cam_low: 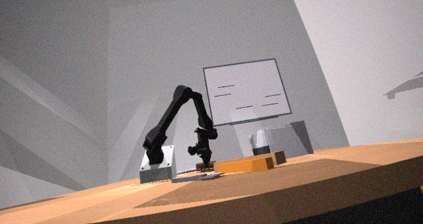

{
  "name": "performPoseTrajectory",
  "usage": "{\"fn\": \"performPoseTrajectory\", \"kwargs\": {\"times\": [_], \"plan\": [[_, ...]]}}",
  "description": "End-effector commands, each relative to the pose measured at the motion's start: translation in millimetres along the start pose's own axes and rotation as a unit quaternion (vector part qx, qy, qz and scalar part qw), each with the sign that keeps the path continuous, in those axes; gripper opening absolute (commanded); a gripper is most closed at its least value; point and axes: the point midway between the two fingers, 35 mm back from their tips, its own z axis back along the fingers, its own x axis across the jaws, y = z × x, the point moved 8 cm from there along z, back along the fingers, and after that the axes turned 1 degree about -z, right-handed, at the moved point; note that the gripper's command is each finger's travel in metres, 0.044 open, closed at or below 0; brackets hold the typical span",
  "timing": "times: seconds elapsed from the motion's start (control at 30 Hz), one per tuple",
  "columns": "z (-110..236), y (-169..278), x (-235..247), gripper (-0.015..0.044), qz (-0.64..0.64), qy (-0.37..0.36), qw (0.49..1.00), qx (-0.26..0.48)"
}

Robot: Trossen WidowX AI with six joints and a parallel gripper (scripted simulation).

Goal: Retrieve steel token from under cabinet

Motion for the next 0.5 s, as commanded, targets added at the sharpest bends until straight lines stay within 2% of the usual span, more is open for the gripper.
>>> {"fn": "performPoseTrajectory", "kwargs": {"times": [0.0,0.47], "plan": [[12,0,0,0.0,-0.003,0.005,1.0,0.005],[40,-13,5,0.0,-0.002,0.006,1.0,0.005]]}}
